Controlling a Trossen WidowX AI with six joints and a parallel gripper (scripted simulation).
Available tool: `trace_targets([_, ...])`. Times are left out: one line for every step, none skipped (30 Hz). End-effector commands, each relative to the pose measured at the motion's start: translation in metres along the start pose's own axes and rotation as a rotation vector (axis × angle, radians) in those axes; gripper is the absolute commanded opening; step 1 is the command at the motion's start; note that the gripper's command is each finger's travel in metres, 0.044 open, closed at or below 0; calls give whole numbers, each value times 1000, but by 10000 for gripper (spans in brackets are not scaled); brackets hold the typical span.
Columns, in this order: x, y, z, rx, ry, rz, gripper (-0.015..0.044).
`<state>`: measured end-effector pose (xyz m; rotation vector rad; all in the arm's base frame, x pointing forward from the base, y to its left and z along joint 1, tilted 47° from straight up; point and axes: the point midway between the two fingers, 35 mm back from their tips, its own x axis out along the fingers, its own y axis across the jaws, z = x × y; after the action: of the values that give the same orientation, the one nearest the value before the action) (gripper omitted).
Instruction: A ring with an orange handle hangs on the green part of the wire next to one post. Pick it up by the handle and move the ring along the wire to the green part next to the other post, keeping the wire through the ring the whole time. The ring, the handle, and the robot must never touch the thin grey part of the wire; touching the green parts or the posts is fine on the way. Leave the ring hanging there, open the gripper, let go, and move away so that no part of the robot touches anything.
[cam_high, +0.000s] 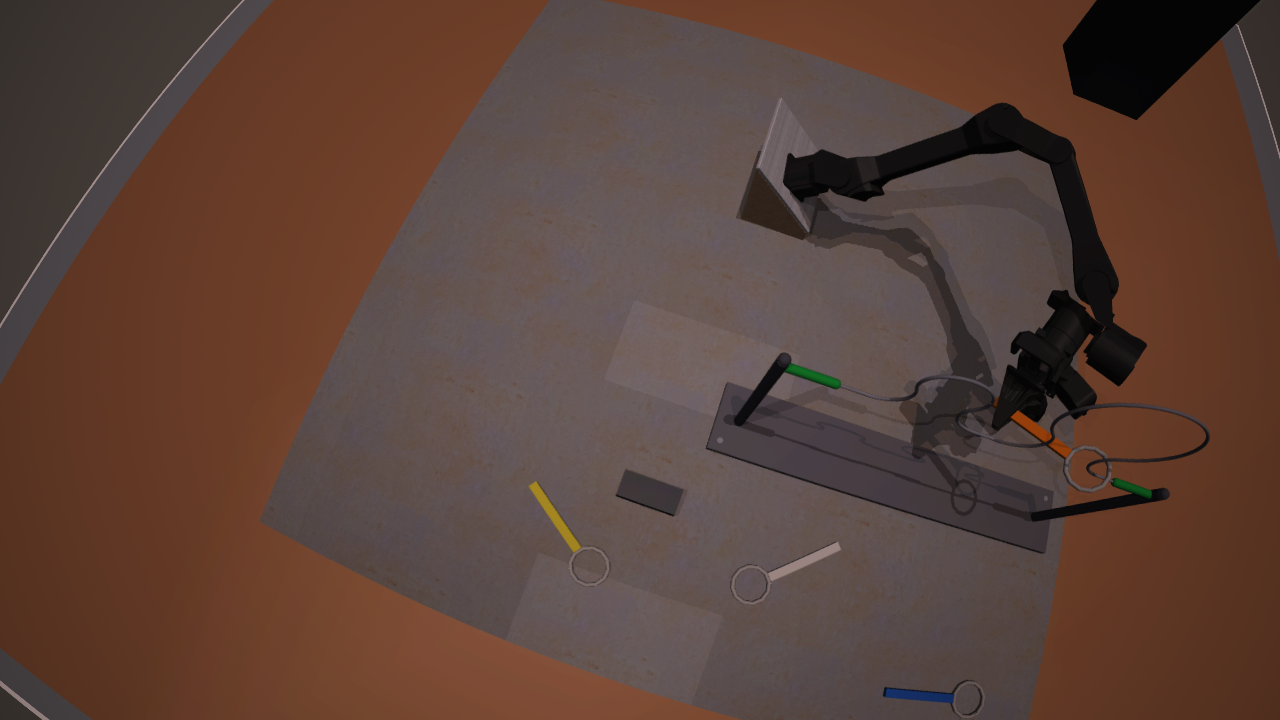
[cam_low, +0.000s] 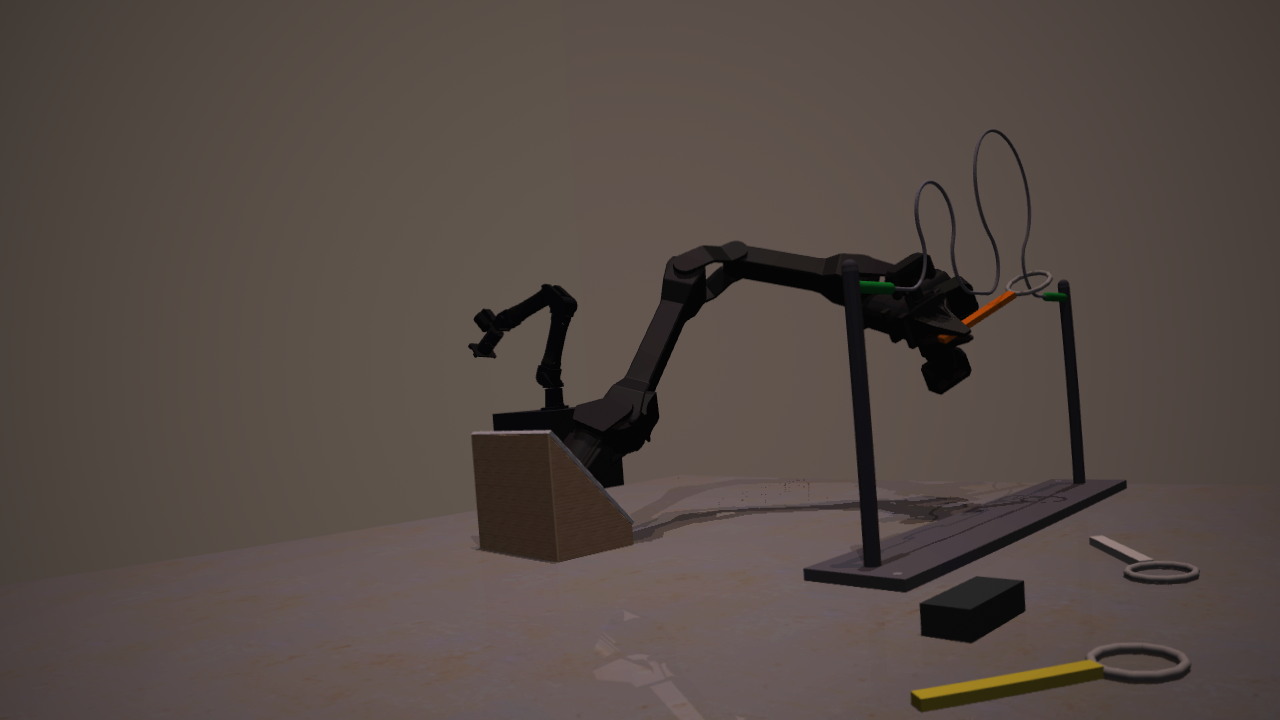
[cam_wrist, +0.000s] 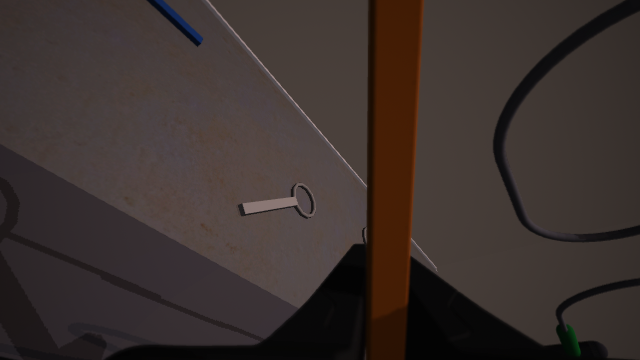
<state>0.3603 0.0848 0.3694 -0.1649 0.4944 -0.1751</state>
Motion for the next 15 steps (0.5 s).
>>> trace_targets([-2, -16, 0, -73, -2, -48, -150])
trace_targets([-2, -19, 0, -92, -2, -59, -150])
trace_targets([-2, -22, 1, -112, -2, -70, -150])
trace_targets([-2, -25, 1, -131, -2, -80, -150])
trace_targets([-3, -28, 1, -150, -2, -91, -150])
trace_targets([-3, -31, 2, -167, -2, -100, -150])
trace_targets([-3, -34, 2, -184, -2, -109, -150])
trace_targets([-3, -37, 3, -201, -2, -119, -150])
trace_targets([-4, -39, 4, -218, -2, -128, -150])
trace_targets([-4, -42, 4, -235, -2, -137, -150])
trace_targets([-4, -45, 5, -252, -2, -147, -150])
trace_targets([-5, -47, 6, -267, -2, -155, -150])
trace_targets([-5, -49, 6, -281, -2, -163, -150])
trace_targets([-6, -52, 7, -294, -2, -170, -150])
trace_targets([-6, -54, 7, -309, -2, -178, -150])
